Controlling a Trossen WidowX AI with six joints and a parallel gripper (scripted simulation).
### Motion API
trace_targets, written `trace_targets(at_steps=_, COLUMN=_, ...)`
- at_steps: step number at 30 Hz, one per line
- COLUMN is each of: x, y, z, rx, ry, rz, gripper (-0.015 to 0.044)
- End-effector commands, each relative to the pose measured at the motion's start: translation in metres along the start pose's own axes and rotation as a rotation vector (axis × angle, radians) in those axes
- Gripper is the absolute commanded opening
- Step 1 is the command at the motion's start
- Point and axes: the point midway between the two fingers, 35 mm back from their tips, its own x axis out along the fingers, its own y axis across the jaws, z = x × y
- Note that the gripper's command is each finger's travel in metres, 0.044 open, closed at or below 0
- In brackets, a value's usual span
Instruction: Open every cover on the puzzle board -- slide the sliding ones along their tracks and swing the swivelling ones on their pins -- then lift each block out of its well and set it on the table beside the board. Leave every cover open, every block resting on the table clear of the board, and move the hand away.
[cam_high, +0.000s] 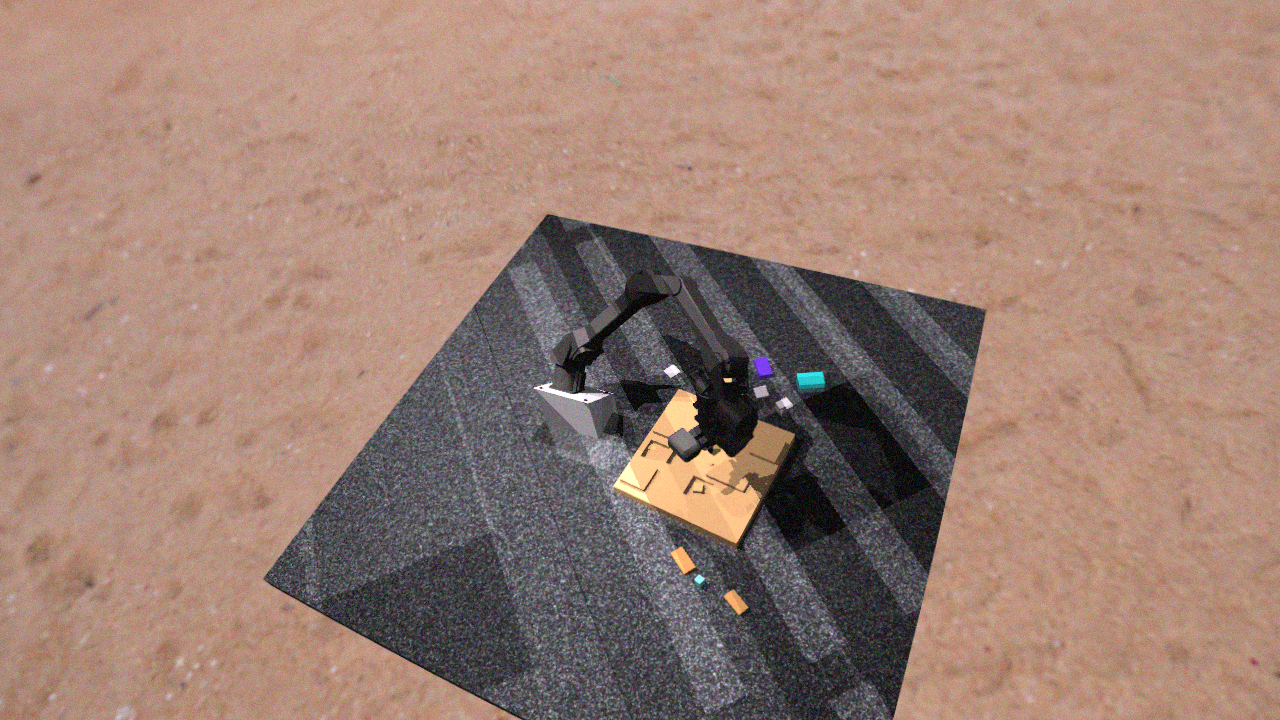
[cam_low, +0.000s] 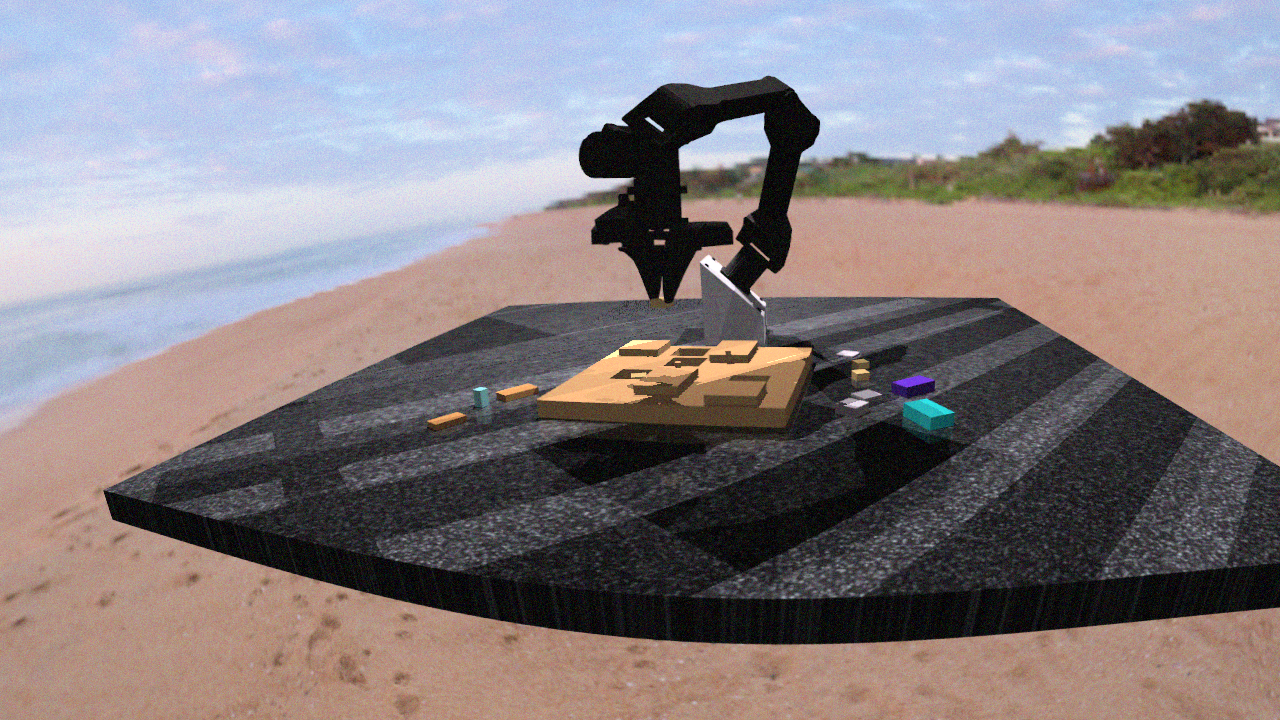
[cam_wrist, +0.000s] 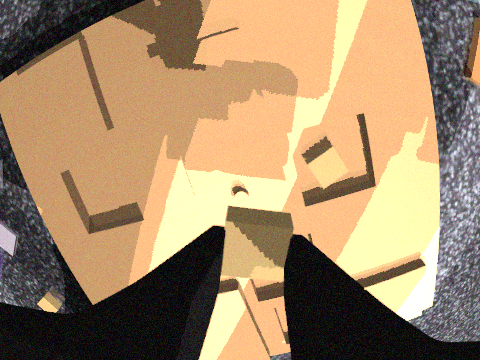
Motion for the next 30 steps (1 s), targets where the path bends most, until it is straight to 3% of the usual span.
trace_targets(at_steps=1, x=-0.001, y=-0.013, z=0.004, rx=-0.007, ry=-0.004, rz=-0.006, gripper=0.008)
trace_targets(at_steps=30, x=-0.001, y=-0.128, z=0.01, rx=-0.005, ry=-0.001, rz=-0.014, gripper=0.008)
